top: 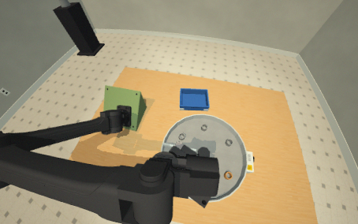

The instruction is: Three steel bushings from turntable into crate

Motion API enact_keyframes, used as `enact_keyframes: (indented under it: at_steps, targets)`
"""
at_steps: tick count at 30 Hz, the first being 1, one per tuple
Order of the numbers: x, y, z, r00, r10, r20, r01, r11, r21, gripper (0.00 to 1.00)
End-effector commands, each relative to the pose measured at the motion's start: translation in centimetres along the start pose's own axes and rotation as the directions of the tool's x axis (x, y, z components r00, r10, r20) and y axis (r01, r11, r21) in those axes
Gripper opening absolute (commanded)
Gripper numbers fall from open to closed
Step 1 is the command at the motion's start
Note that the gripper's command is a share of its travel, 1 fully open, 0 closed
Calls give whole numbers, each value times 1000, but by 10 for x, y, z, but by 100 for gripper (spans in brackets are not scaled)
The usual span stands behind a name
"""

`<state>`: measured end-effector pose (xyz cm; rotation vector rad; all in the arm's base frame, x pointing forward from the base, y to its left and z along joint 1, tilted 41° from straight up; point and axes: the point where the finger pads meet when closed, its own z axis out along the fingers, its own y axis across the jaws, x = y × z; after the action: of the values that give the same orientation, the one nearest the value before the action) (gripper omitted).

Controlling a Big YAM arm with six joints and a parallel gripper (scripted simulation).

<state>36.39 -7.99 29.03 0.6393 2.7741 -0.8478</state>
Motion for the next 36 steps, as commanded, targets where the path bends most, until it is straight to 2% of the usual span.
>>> enact_keyframes:
  at_steps: [1, 18, 20, 23, 26, 27, 29, 30, 34, 36]
  targets:
    - [-1, 0, -3, 1000, 2, 7, -2, 1000, -3, 100]
    - [-2, 4, -4, 1000, -16, 12, 16, 1000, -4, 100]
    - [11, 21, 8, 992, -122, -18, 123, 992, 31, 100]
    - [40, 52, 31, 943, -327, -66, 332, 938, 96, 100]
    - [51, 62, 39, 897, -432, -97, 441, 889, 123, 100]
    - [49, 64, 39, 901, -426, -86, 434, 893, 120, 100]
    - [29, 56, 31, 925, -376, -62, 380, 918, 110, 100]
    - [29, 50, 24, 931, -363, -41, 365, 925, 105, 100]
    - [29, 50, 24, 931, -363, -43, 366, 925, 104, 100]
    - [32, 60, 18, 921, -388, -25, 389, 916, 100, 100]
